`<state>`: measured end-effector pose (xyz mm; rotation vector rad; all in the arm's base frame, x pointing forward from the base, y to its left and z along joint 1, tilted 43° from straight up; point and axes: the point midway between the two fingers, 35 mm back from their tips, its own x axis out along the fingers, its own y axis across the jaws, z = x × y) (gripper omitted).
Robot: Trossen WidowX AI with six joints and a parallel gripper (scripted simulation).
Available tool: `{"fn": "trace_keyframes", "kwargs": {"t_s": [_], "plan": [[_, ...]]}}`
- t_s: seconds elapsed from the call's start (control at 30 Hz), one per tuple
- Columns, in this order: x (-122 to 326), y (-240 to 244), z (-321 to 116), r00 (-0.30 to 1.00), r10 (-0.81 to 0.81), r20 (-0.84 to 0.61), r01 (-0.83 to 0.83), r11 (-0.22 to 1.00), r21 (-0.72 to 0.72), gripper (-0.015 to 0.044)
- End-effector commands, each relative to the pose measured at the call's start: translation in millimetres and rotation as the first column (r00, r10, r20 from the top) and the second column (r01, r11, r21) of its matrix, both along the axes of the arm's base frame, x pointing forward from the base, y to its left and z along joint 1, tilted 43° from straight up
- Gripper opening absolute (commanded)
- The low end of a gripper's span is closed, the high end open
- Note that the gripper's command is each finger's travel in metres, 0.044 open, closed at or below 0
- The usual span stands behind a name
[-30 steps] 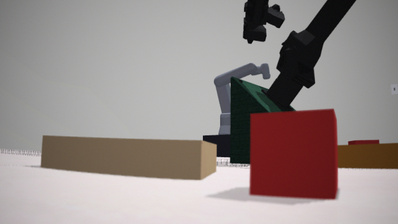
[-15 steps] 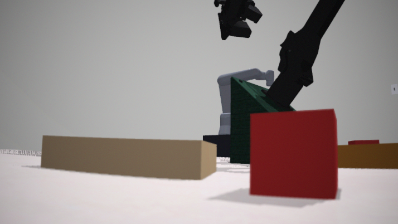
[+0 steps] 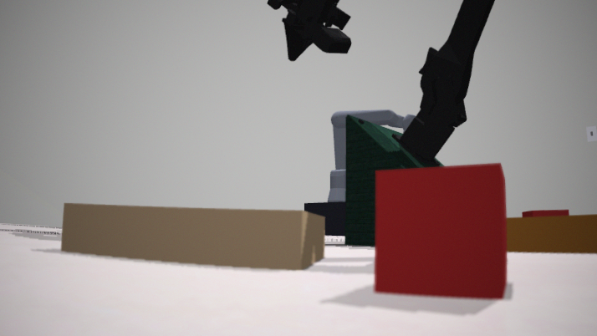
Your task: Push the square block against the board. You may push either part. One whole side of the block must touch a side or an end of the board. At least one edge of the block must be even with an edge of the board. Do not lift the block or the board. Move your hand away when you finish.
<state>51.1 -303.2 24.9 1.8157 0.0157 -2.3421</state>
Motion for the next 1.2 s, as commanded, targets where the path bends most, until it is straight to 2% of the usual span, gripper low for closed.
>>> {"fn": "trace_keyframes", "kwargs": {"t_s": [0.0, 0.27, 0.63, 0.93, 1.17], "plan": [[29.7, 3.5, -13.9, 0.991, 0.125, 0.049, -0.128, 0.989, 0.071, 0.0000], [82.7, 15.5, -35.7, 0.929, 0.335, 0.159, -0.360, 0.918, 0.166, 0.0000], [145.7, 45.3, -65.3, 0.763, 0.573, 0.299, -0.641, 0.729, 0.240, 0.0000], [193.9, 82.5, -87.7, 0.587, 0.685, 0.432, -0.808, 0.529, 0.259, 0.0000], [228.6, 118.9, -104.1, 0.436, 0.705, 0.559, -0.899, 0.360, 0.249, 0.0000]]}}
